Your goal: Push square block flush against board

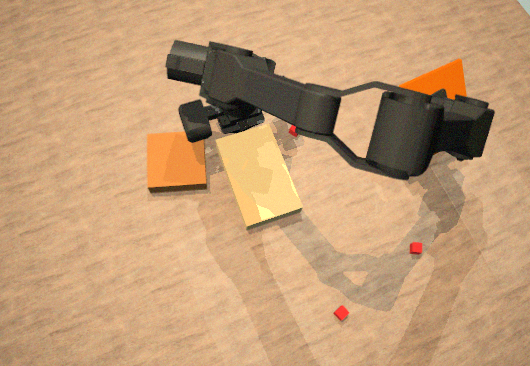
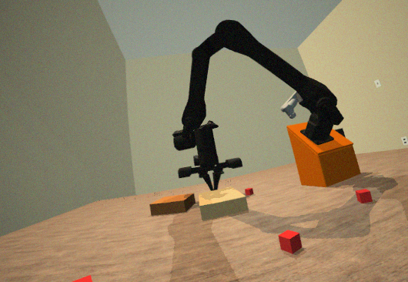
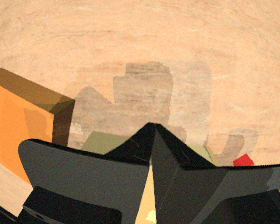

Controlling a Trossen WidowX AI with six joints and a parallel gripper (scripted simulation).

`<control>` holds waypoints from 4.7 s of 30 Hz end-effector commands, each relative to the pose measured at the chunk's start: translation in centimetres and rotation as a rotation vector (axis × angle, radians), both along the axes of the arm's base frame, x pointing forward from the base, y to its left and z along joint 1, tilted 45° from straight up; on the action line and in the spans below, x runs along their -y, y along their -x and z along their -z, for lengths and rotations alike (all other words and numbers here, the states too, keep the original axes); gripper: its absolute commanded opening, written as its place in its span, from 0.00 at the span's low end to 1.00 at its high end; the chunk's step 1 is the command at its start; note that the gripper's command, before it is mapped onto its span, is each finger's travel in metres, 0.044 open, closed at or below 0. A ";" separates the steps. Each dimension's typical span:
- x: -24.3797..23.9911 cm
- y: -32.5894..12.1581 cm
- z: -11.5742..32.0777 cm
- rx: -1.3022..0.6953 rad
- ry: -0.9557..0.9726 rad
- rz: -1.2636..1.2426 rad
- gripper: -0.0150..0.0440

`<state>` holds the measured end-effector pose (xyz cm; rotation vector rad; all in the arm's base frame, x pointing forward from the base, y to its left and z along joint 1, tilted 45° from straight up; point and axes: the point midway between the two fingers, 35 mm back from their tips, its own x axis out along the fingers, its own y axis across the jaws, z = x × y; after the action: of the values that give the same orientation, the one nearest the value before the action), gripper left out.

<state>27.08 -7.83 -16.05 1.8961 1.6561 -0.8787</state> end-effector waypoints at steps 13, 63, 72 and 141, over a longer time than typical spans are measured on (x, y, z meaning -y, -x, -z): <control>-1.4 0.0 -1.0 -0.007 -0.012 0.002 0.25; -2.1 -0.1 -1.6 -0.007 -0.014 0.002 0.25; -2.1 -0.1 -1.6 -0.007 -0.014 0.002 0.25; 1.9 -2.1 -6.6 0.492 0.061 -0.538 0.25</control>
<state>28.81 -10.28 -10.21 1.4467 1.6752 -0.3205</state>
